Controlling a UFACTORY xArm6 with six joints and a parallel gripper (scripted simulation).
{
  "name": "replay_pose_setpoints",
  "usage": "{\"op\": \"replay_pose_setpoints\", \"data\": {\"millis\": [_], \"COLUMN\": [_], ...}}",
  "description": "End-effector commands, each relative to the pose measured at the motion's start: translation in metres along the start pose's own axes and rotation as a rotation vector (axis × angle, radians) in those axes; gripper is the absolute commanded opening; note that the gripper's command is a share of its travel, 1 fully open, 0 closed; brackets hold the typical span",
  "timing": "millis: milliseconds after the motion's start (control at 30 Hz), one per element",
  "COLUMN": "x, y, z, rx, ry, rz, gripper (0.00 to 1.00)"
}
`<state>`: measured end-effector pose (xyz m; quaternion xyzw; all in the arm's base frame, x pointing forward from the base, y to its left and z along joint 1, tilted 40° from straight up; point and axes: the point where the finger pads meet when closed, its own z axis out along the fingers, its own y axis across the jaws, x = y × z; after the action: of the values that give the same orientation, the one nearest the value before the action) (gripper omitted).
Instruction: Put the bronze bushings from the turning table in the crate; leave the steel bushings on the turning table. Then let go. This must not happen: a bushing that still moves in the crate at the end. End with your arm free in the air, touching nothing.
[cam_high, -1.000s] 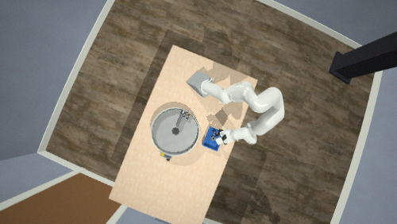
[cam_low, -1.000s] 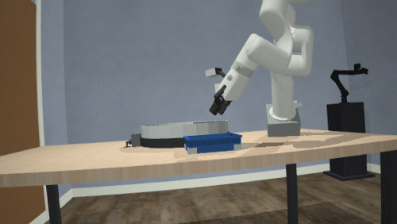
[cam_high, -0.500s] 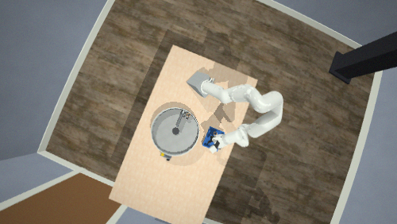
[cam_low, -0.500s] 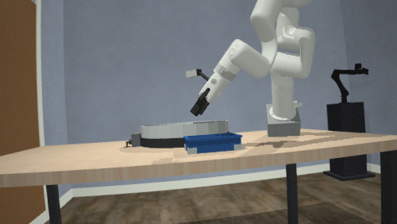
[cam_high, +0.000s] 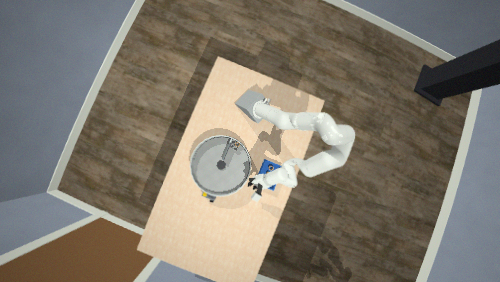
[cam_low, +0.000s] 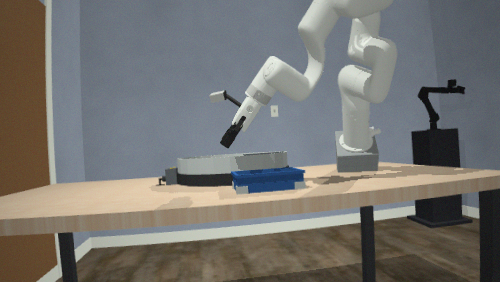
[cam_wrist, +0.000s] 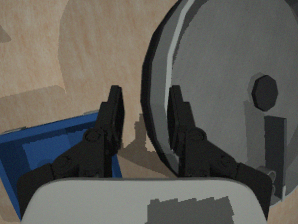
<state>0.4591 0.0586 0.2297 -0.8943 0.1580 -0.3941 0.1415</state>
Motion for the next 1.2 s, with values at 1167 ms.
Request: {"op": "replay_pose_setpoints", "data": {"millis": [1167], "x": [-0.118], "y": [0.197], "z": [-0.006], "rx": [0.434], "ry": [-0.473], "rz": [-0.643], "gripper": [0.4]}}
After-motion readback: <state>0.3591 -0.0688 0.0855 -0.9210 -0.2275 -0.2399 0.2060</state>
